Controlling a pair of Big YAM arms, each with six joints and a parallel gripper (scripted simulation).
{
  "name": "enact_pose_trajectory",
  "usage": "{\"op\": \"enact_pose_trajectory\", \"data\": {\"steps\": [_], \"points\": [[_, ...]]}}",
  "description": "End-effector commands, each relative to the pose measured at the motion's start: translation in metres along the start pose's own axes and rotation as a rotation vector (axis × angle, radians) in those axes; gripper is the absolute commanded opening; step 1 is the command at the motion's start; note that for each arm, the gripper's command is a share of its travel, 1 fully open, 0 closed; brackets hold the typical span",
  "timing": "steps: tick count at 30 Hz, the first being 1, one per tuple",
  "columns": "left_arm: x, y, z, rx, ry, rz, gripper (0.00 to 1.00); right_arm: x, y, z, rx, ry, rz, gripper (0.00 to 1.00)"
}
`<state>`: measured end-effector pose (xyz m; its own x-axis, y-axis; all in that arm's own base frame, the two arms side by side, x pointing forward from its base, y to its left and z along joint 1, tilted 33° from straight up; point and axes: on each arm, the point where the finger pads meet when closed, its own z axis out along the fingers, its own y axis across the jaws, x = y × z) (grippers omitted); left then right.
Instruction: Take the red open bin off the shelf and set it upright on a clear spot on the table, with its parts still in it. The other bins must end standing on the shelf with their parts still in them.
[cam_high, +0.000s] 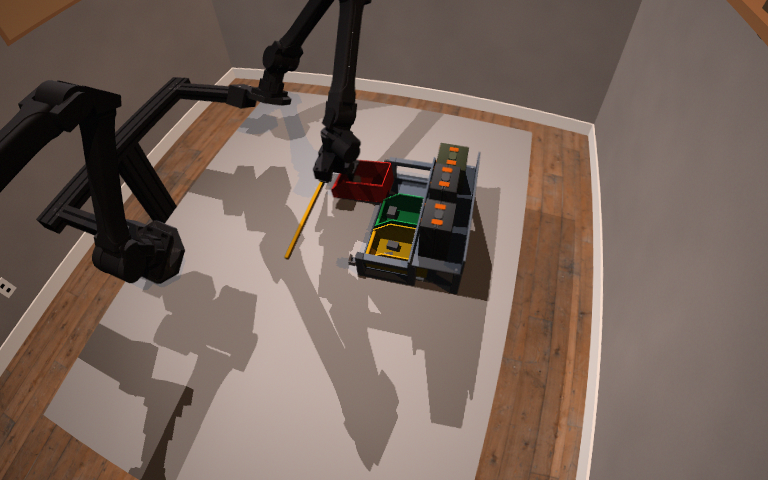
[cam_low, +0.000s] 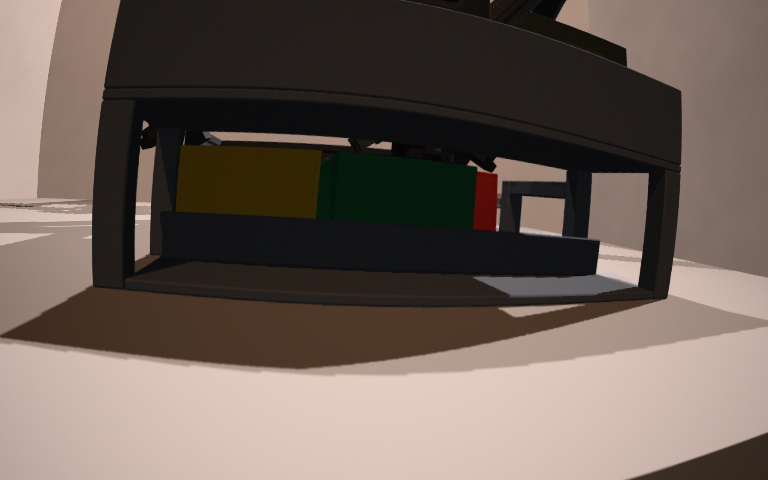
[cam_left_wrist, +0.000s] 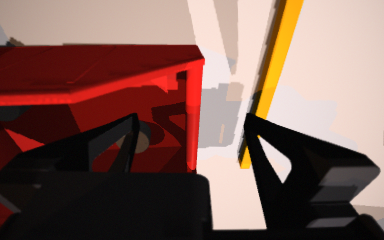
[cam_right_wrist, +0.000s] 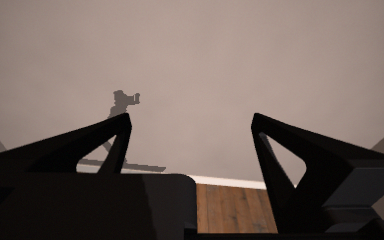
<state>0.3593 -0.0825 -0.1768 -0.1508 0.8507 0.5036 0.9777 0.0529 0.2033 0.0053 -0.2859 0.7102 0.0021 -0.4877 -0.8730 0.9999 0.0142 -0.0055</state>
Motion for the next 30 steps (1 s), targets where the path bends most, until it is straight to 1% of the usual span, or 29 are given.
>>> {"op": "enact_pose_trajectory", "data": {"steps": [1, 30], "points": [[0.0, 0.0057, 0.0028, -0.004, -0.003, -0.01, 0.9, -0.0172, -0.0044, -0.0085, 0.011, -0.048, 0.0, 1.0], [-0.0029, 0.0034, 0.003, -0.006, -0.004, -0.009, 0.9, -0.0172, -0.0044, -0.0085, 0.011, -0.048, 0.0, 1.0]]}}
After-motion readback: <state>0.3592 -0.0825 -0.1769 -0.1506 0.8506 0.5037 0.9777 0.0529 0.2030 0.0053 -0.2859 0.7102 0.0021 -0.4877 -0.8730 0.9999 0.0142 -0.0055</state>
